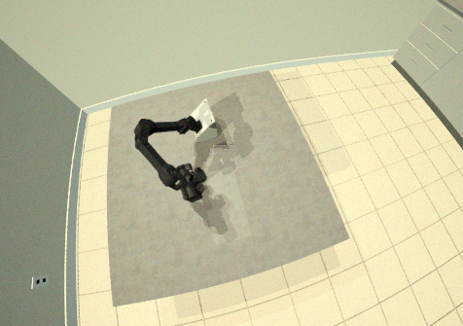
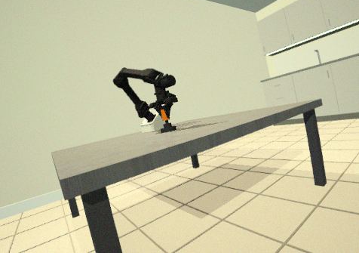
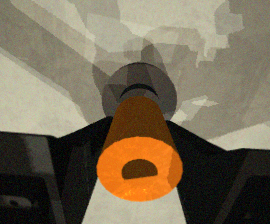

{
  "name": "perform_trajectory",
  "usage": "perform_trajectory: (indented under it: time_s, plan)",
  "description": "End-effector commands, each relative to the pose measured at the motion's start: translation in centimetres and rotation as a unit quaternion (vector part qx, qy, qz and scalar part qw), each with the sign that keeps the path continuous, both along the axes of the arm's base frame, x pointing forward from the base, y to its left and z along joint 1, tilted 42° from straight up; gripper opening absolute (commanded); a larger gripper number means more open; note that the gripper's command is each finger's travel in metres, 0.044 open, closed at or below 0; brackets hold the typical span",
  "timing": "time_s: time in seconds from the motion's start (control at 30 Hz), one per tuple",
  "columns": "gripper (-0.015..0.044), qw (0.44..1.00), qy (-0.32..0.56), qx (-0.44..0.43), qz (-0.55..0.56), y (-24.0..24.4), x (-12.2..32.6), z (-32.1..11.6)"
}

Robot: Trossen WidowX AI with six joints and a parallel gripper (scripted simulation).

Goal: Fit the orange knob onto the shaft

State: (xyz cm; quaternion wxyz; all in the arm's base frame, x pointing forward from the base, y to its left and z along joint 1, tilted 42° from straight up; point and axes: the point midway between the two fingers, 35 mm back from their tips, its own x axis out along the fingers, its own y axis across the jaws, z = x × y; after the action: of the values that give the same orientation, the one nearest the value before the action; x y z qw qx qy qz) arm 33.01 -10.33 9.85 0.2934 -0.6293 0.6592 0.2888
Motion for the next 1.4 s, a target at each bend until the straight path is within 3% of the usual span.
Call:
perform_trajectory:
  time_s: [0.0,0.23,1.37]
  plan:
    - [0.0,1.0,-0.001,-0.001,0.004,0.2,0.27,0.34]
    - [0.0,0.995,0.065,0.003,0.079,0.21,0.43,0.35]
    - [0.0,0.995,0.065,0.002,0.079,-0.05,0.08,-0.06]
